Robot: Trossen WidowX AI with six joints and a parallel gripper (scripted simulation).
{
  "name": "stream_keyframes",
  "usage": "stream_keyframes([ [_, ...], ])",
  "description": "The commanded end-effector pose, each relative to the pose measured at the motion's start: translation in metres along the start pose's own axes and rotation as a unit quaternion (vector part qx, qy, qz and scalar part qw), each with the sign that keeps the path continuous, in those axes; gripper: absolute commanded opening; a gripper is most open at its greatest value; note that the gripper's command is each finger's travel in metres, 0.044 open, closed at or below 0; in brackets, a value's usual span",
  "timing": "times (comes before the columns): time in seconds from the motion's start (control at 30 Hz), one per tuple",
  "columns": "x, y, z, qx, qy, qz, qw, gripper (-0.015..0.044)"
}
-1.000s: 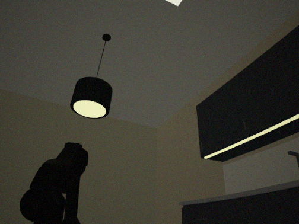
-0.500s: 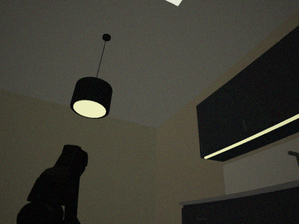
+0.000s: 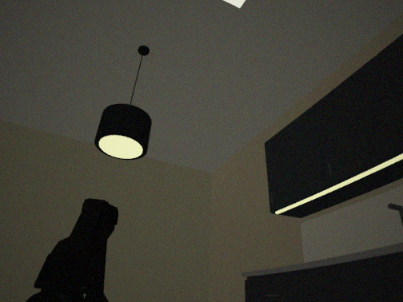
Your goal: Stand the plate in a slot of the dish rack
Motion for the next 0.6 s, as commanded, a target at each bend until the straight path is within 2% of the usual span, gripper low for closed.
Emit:
stream_keyframes([
  [0.0,-0.0007,0.0010,-0.0032,0.002,0.000,-0.004,1.000,0.0393],
  [0.23,-0.0007,0.0010,-0.0032,0.002,0.000,-0.004,1.000,0.0383],
  [0.57,-0.0007,0.0010,-0.0032,0.002,0.000,-0.004,1.000,0.0316],
])
Point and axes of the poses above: the point midway between the two fingers, 35 mm back from their tips, its own z axis back along the fingers, its own y axis across the jaws, x = y × z, the point moved 6 cm from there along z, back along the fingers, and after that the axes turned 12 degrees about z, right-handed, at the moved point
